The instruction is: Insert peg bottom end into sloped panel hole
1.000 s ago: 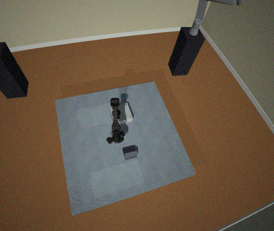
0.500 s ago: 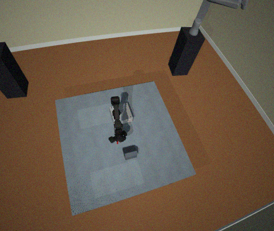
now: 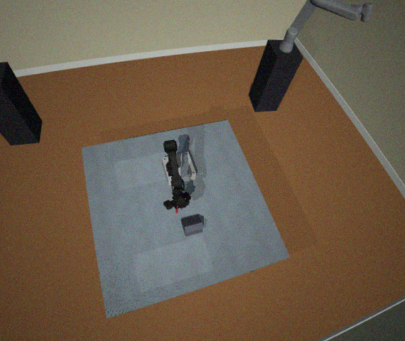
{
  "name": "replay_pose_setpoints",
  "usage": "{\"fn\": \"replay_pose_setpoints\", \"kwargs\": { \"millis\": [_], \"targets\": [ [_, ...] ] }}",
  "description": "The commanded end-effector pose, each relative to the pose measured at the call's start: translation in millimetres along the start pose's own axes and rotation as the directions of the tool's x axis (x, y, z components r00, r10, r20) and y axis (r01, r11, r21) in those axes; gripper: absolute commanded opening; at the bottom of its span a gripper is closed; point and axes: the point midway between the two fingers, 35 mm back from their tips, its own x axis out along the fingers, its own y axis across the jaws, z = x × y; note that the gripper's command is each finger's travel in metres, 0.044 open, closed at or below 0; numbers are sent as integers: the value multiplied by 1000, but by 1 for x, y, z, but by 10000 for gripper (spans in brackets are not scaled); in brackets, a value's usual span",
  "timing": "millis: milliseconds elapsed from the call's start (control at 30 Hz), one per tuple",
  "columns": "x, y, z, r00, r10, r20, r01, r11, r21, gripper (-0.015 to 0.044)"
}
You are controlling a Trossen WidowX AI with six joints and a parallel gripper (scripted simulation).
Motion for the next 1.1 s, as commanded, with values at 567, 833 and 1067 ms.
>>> {"fn": "replay_pose_setpoints", "kwargs": {
  "millis": [567, 833, 1067],
  "targets": [
    [-8, 26, 12, 991, -33, 131, 30, 999, 26, 0],
    [-11, 37, 16, 983, -38, 179, 32, 999, 36, 0],
    [-14, 46, 18, 974, -40, 221, 31, 998, 46, 0]
  ]
}}
